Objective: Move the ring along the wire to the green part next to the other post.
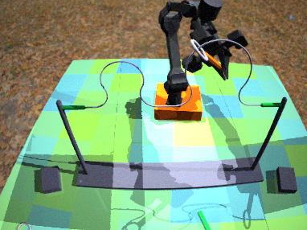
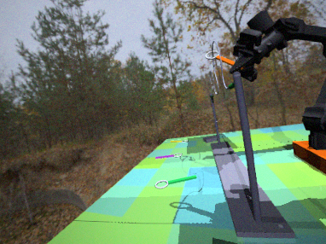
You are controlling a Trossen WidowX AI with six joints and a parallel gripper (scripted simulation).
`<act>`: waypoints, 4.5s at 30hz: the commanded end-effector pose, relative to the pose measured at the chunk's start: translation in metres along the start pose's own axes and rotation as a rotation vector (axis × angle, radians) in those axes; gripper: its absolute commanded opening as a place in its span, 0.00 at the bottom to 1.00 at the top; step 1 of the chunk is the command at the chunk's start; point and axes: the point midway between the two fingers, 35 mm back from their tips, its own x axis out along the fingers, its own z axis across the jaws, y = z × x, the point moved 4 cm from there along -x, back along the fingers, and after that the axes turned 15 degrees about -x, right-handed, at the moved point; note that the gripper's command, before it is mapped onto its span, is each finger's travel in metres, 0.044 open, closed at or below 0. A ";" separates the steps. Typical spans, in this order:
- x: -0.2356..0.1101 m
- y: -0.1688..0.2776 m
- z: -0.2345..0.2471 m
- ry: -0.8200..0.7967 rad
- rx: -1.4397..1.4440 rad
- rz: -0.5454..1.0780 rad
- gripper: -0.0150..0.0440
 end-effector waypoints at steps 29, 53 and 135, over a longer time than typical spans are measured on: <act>-0.001 -0.001 -0.004 0.193 -0.345 -0.006 0.00; -0.001 0.000 -0.009 0.344 -0.606 -0.002 0.00; -0.005 -0.008 -0.022 0.858 -1.504 0.015 0.00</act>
